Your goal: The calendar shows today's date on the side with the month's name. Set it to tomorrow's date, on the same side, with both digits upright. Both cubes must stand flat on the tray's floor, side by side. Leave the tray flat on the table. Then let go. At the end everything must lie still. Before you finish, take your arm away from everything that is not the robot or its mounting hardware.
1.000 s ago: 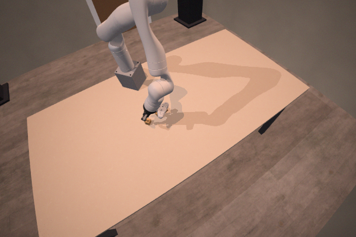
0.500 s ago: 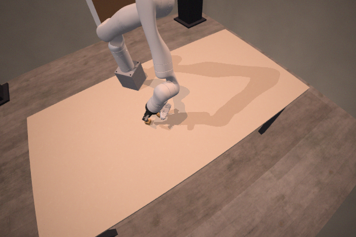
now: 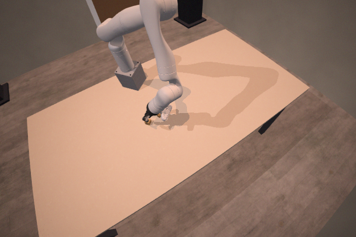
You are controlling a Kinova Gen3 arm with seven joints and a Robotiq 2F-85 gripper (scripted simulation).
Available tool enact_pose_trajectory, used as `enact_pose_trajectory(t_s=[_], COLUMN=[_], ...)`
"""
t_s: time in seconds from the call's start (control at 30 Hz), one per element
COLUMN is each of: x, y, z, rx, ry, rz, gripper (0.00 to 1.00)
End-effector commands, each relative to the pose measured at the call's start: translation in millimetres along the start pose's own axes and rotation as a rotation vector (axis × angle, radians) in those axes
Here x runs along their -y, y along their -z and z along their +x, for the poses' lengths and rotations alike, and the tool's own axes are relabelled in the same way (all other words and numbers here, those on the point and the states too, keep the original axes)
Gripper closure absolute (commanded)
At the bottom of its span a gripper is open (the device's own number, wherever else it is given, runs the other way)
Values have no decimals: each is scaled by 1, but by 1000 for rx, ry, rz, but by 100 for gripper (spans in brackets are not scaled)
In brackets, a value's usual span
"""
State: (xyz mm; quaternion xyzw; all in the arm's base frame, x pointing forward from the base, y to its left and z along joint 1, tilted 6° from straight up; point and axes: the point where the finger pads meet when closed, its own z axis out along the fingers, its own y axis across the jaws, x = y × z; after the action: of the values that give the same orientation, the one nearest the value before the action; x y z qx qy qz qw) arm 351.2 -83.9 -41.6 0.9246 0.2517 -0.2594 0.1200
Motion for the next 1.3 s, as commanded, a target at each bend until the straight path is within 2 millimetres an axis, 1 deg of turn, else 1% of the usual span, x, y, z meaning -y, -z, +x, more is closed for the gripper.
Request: enact_pose_trajectory(t_s=[0.0, 0.2, 0.57, 1.27], x=[0, -2, -2, -1], y=[-2, -1, 0, 0], z=[1, 1, 1, 1], rx=[42, 125, 208, 216], ry=[-10, -10, -11, -10], rz=[-3, -8, -14, -11], gripper=[54, 54, 54, 54])
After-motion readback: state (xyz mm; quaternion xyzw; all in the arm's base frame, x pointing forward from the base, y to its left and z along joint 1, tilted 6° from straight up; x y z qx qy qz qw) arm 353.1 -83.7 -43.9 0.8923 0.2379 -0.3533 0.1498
